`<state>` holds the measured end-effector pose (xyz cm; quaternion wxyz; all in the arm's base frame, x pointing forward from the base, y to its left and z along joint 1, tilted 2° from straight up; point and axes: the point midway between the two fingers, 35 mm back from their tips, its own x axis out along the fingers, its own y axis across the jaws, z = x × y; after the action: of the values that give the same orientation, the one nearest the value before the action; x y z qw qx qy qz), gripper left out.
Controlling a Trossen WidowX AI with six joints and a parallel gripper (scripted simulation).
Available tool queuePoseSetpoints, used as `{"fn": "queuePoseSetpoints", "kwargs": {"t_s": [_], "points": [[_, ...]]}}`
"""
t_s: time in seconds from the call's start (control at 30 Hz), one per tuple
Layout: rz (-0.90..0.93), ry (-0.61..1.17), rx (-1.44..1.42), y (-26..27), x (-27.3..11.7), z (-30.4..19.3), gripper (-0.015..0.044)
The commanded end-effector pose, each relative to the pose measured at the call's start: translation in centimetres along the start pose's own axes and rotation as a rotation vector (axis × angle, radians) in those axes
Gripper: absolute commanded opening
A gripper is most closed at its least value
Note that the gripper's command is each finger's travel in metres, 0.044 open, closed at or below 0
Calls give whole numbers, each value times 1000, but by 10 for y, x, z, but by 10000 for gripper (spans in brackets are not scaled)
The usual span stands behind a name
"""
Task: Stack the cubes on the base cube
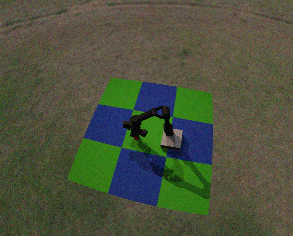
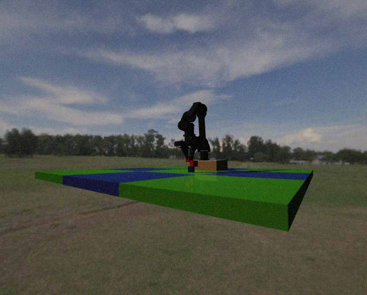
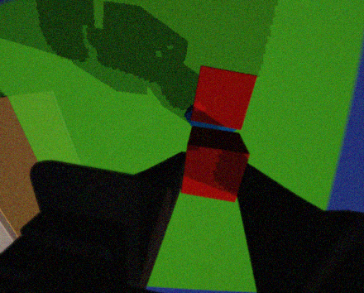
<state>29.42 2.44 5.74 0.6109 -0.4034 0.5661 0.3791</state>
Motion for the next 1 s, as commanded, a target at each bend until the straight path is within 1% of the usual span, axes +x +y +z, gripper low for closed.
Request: {"fn": "queuePoseSetpoints", "kwargs": {"t_s": [0.0, 0.17, 0.97], "points": [[5, 9, -3, 1, 12, -2, 105], [5, 9, -3, 1, 21, -2, 105], [5, 9, -2, 1, 23, -2, 105]]}}
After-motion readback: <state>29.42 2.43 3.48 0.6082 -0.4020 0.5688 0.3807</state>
